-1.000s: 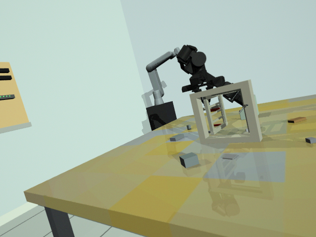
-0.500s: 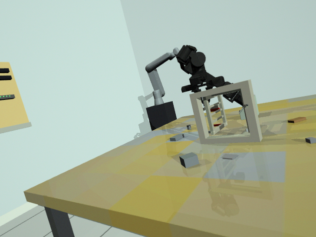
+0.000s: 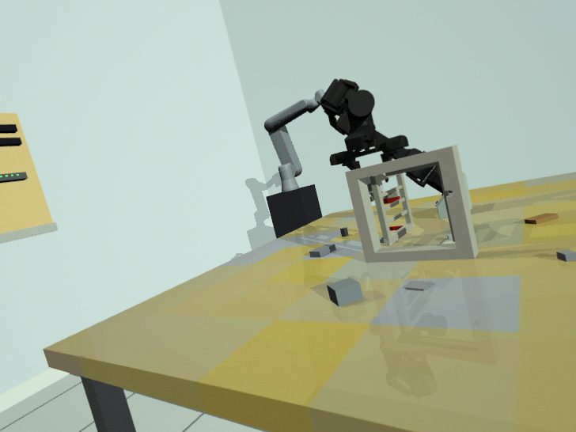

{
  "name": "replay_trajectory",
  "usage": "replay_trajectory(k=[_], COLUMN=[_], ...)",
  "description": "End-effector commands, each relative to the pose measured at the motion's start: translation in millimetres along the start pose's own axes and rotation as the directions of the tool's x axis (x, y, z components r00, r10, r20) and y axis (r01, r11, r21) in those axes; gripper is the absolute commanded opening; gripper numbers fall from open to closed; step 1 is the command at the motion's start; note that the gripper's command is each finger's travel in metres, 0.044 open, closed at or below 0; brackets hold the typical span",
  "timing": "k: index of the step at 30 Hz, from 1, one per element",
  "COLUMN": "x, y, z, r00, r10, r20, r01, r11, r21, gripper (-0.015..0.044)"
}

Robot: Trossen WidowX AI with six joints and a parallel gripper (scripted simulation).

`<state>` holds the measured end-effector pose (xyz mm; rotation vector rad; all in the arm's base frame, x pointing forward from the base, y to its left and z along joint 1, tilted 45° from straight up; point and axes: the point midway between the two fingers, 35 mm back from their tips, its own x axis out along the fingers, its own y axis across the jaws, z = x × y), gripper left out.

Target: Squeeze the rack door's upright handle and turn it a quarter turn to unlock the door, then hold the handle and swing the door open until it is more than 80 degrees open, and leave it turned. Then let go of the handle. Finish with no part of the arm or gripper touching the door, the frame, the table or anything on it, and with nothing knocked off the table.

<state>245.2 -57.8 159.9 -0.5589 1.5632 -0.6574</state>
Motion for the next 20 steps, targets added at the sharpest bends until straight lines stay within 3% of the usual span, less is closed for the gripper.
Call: replay_trajectory(k=[1, 20], x=[-8.2, -43.7], y=[-0.3, -0.8], z=[0.5, -2.2], r00=[1.0, 0.99], r10=[0.011, 0.049], r20=[0.024, 0.13], r01=[-0.011, -0.043], r11=[1.0, 0.998], r21=[-0.007, -0.045], gripper=[0.0284, 0.0284])
